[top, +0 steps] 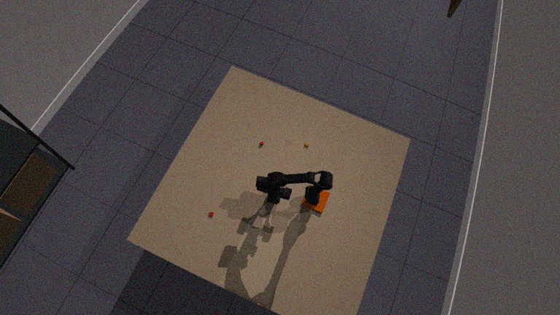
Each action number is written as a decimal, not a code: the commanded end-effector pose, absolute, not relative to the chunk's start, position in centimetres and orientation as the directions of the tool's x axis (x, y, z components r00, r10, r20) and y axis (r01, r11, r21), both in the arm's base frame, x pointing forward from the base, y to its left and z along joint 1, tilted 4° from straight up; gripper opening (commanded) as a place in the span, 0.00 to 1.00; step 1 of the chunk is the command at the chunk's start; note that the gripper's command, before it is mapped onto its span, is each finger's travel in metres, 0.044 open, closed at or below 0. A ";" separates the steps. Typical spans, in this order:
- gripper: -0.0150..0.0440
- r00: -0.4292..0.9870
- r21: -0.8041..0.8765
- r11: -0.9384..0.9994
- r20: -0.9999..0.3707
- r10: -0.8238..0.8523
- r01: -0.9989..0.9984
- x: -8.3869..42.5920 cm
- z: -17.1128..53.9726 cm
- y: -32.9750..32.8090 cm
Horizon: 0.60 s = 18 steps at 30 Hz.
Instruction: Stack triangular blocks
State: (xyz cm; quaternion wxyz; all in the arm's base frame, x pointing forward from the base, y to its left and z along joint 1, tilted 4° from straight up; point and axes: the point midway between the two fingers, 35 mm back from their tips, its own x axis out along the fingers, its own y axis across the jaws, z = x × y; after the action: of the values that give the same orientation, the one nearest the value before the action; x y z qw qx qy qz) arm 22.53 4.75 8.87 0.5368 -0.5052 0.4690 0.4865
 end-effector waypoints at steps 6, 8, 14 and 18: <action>0.25 0.085 -0.084 0.013 -0.995 0.054 -0.996 22.5 8.3 4.6; 0.25 0.085 -0.084 0.013 -0.995 0.054 -0.996 22.5 8.1 4.6; 0.25 0.085 -0.085 0.013 -0.995 0.054 -0.996 22.5 7.8 4.5; 0.25 0.085 -0.085 0.013 -0.995 0.054 -0.996 22.5 7.8 4.5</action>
State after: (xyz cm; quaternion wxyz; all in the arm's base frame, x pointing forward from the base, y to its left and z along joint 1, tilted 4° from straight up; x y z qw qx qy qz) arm 22.54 4.39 7.86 0.5365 -0.5049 0.4694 0.4868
